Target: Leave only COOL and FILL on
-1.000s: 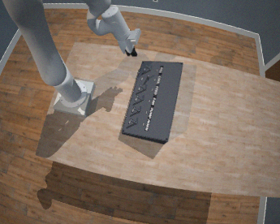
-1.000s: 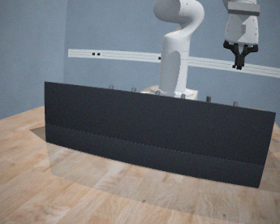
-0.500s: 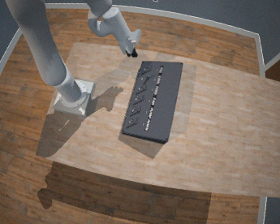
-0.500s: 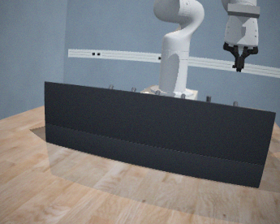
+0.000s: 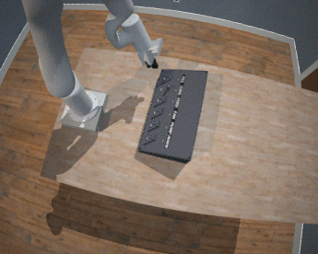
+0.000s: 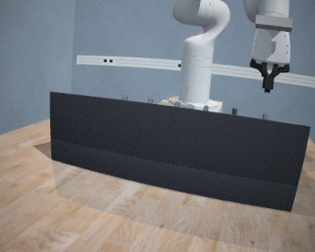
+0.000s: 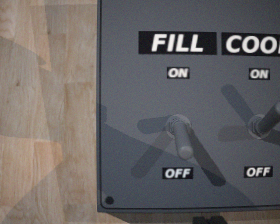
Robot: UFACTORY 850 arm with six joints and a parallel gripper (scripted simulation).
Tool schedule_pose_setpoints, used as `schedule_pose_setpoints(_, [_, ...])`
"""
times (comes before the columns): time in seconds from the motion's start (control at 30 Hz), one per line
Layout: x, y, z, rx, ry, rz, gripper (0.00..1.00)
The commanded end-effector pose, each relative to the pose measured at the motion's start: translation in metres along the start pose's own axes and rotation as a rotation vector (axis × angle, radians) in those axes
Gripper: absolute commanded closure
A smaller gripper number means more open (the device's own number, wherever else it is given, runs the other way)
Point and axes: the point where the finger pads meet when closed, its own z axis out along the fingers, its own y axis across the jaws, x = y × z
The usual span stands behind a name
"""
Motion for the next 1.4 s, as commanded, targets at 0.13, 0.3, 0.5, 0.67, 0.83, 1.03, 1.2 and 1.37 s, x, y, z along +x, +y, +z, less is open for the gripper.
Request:
schedule_pose_setpoints(0.13, [0.002,-0.001,0.023,0.007,0.013,0.002,1.00])
schedule_pose_setpoints(0.3, [0.002,-0.001,0.040,0.007,0.013,0.002,1.00])
schedule_pose_setpoints(0.5, [0.002,-0.001,0.055,0.007,0.013,0.002,1.00])
schedule_pose_setpoints(0.67, [0.002,-0.001,0.066,0.007,0.013,0.002,1.00])
schedule_pose_setpoints(0.83, [0.002,-0.001,0.075,0.007,0.013,0.002,1.00])
schedule_pose_setpoints(1.03, [0.002,-0.001,0.079,0.007,0.013,0.002,1.00])
schedule_pose_setpoints(1.2, [0.002,-0.001,0.079,0.007,0.013,0.002,1.00])
schedule_pose_setpoints(1.37, [0.002,-0.001,0.079,0.007,0.013,0.002,1.00])
